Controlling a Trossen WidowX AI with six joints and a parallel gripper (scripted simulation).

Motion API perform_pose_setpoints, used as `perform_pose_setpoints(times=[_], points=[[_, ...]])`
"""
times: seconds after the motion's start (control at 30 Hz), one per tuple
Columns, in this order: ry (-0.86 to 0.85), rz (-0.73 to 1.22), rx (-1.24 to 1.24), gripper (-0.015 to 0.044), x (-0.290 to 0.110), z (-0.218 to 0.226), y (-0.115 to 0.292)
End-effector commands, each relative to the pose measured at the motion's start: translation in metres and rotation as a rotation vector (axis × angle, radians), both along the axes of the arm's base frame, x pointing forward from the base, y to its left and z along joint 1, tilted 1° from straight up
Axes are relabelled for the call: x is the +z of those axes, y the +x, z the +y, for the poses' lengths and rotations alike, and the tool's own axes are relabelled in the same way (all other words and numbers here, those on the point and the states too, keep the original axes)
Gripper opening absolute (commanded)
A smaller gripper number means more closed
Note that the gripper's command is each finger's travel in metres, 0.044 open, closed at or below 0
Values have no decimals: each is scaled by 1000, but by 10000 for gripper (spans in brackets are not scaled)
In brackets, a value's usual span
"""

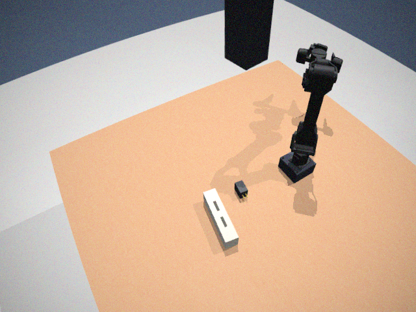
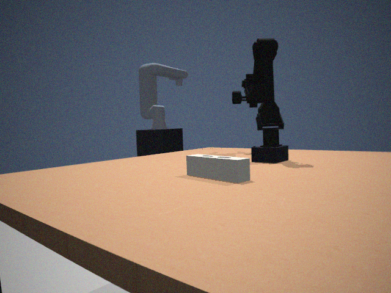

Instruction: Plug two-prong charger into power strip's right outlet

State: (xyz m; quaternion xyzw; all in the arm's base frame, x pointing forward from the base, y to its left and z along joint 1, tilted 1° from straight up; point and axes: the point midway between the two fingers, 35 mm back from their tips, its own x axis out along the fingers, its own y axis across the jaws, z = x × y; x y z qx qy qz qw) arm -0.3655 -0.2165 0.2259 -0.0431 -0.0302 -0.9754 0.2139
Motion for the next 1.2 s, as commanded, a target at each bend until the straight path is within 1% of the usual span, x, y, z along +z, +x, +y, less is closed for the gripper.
perform_pose_setpoints(times=[0.0,0.57,1.17], points=[[53,-13,55,440,-6,-21,11],[253,-48,274,440,-30,-94,67],[464,-41,519,440,-56,-153,145]])
